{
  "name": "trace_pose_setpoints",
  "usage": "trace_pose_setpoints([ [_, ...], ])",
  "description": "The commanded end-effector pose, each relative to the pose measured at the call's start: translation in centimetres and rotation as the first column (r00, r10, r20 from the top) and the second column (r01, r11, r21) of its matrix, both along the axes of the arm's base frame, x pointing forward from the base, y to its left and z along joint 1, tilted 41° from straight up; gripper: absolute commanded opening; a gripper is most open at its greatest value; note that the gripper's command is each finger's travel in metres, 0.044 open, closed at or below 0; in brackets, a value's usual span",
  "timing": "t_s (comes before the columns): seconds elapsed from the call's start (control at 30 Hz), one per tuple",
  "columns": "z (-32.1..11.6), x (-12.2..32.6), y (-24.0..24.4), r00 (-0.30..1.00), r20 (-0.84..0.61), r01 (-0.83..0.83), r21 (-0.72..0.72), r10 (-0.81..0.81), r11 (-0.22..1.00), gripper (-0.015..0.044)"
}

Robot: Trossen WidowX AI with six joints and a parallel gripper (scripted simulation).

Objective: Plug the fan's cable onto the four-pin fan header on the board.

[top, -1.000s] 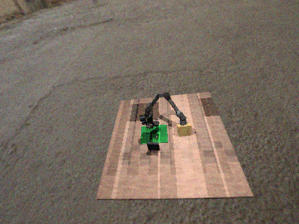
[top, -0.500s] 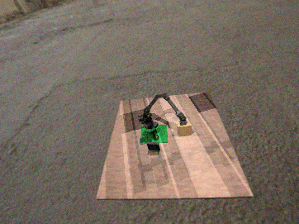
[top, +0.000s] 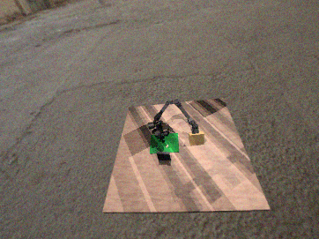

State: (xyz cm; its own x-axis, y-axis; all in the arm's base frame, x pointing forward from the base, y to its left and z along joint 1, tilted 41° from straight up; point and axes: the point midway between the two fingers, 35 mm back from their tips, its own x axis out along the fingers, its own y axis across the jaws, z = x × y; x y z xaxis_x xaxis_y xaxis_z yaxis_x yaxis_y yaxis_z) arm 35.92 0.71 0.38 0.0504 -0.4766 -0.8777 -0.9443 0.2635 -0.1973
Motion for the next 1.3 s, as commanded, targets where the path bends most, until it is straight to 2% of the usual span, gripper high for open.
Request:
trace_pose_setpoints([
  [0.0,-0.4,-0.2,-0.1,1.000,-0.015,-0.005,0.053,0.006,0.999,0.0000],
  [0.63,-1.7,-0.7,-0.7,0.998,-0.045,-0.021,0.297,0.035,0.955,0.0000],
  [1.27,-2.1,-0.8,-1.1,0.997,0.001,-0.071,0.518,0.083,0.853,0.0000],
])
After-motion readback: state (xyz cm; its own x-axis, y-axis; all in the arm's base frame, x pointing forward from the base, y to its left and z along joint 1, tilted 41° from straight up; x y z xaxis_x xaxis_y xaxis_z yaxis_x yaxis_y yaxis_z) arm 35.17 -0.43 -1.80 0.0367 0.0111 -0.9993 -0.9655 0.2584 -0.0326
